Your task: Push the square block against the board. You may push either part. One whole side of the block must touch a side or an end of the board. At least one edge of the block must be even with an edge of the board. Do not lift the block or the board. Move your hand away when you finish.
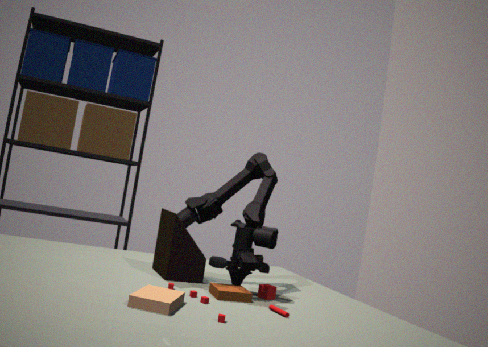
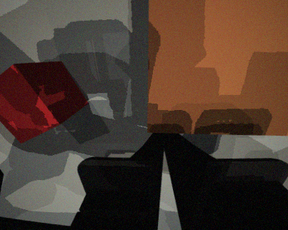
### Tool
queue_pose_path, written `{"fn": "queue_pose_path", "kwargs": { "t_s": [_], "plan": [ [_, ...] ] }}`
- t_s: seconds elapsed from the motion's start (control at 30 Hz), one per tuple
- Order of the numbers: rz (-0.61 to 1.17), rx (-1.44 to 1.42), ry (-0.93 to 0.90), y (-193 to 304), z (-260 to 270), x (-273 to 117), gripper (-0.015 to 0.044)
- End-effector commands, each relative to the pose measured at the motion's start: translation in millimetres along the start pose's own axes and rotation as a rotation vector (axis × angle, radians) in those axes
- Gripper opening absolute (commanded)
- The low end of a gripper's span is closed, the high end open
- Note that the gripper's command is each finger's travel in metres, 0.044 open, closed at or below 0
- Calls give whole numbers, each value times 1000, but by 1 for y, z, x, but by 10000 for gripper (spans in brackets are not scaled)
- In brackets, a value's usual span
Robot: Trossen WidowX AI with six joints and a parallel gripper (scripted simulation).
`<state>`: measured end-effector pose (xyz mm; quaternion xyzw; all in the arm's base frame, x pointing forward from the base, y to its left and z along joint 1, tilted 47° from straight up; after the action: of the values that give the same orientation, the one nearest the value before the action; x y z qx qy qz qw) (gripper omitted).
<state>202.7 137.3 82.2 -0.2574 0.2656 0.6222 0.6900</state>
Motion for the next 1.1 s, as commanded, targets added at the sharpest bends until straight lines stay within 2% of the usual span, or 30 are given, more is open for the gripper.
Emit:
{"fn": "queue_pose_path", "kwargs": {
  "t_s": [0.0,1.07],
  "plan": [
    [-1,-6,-2,-8,1,0,0],
    [-3,-9,0,-58,-5,0,0]
  ]
}}
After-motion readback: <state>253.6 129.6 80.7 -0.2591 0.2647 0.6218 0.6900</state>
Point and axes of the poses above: the point midway between the two fingers, 35 mm back from their tips, its own x axis out along the fingers, its own z axis across the jaws, y = z × x, the point moved 8 cm from there along -x, back along the fingers, and after that the axes turned 4 degrees about -x, right-handed, at the moved point
